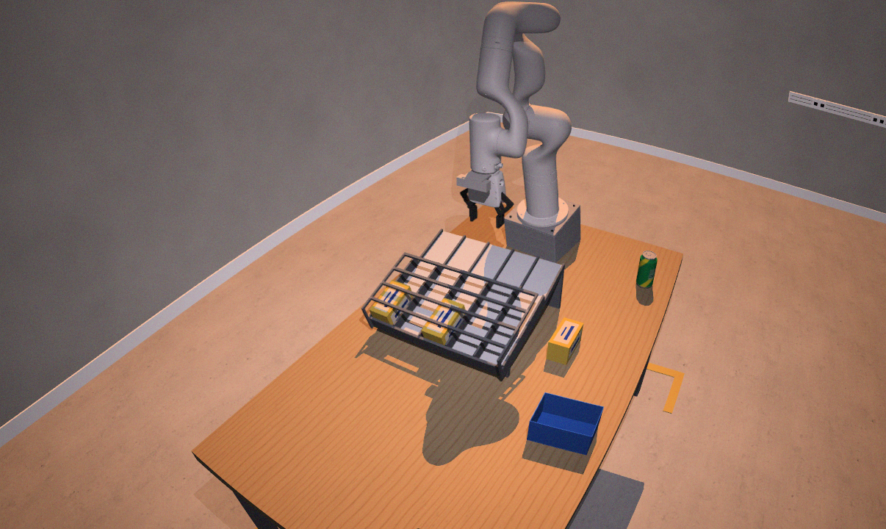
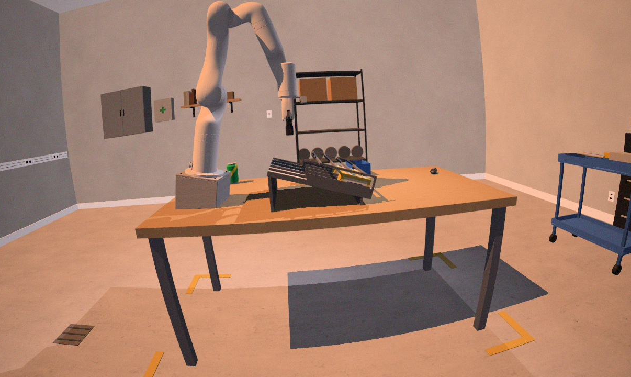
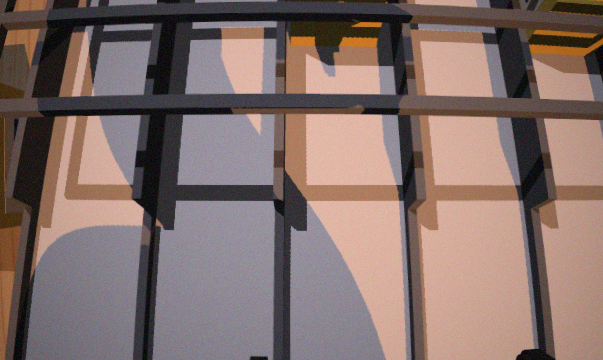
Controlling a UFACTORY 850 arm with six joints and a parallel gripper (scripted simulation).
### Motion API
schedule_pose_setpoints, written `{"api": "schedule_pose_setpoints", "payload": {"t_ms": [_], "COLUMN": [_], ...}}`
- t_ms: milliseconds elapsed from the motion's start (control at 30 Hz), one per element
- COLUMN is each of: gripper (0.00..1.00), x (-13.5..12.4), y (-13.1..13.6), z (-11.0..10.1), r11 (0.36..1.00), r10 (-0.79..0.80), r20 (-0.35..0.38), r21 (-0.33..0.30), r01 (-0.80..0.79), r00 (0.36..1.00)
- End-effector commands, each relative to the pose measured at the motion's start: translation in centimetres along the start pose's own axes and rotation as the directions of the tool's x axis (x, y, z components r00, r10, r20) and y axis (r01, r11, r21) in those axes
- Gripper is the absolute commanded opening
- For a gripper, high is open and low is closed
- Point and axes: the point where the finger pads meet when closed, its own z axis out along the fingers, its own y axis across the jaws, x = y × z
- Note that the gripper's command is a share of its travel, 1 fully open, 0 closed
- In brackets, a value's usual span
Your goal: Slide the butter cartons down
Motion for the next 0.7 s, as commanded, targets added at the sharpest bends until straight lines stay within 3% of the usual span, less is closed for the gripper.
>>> {"api": "schedule_pose_setpoints", "payload": {"t_ms": [0, 433, 467, 567, 667], "gripper": [0.9, 0.9, 0.9, 0.9, 0.9], "x": [0.1, 0.1, 2.1, 2.3, 3.3], "y": [0.0, 0.0, -6.7, -7.3, -11.1], "z": [0.0, 0.0, -0.2, -0.3, -0.5], "r11": [1.0, 1.0, 1.0, 1.0, 1.0], "r10": [0.0, 0.0, -0.016, -0.016, -0.016], "r20": [-0.002, -0.002, -0.004, -0.004, -0.004], "r21": [0.0, 0.0, 0.0, 0.0, 0.0], "r01": [0.0, 0.0, 0.016, 0.016, 0.016], "r00": [1.0, 1.0, 1.0, 1.0, 1.0]}}
